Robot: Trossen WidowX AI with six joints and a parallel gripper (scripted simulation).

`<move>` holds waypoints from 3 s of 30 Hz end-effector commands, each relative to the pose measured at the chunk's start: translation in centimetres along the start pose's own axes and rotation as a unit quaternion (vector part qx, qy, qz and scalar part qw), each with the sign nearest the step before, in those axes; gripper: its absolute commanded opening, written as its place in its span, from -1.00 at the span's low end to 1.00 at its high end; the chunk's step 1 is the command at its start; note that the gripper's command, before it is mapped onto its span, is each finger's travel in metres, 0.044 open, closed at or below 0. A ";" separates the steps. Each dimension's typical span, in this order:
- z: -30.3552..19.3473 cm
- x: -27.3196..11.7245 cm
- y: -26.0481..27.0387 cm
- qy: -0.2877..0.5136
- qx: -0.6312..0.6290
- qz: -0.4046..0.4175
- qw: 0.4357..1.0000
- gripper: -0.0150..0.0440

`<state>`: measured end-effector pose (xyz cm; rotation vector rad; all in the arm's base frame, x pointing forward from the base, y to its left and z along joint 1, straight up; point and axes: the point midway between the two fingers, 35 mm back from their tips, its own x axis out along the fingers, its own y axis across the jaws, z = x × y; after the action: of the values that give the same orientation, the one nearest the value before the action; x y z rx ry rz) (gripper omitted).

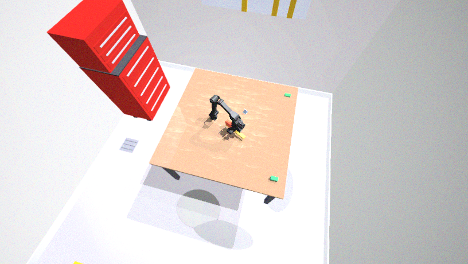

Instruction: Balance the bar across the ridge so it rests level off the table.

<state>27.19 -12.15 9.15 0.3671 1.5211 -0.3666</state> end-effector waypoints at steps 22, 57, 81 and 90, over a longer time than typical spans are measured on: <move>-0.2 -5.6 0.4 -0.005 0.012 -0.001 1.000 -0.49; 0.4 -6.1 12.3 -0.004 0.357 0.006 0.934 -0.49; -3.6 -6.2 20.5 0.002 0.587 0.009 0.810 -0.49; -6.2 -6.2 22.7 0.004 0.657 0.008 0.754 -0.49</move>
<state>32.40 9.96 15.25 1.4313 1.0580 -1.3799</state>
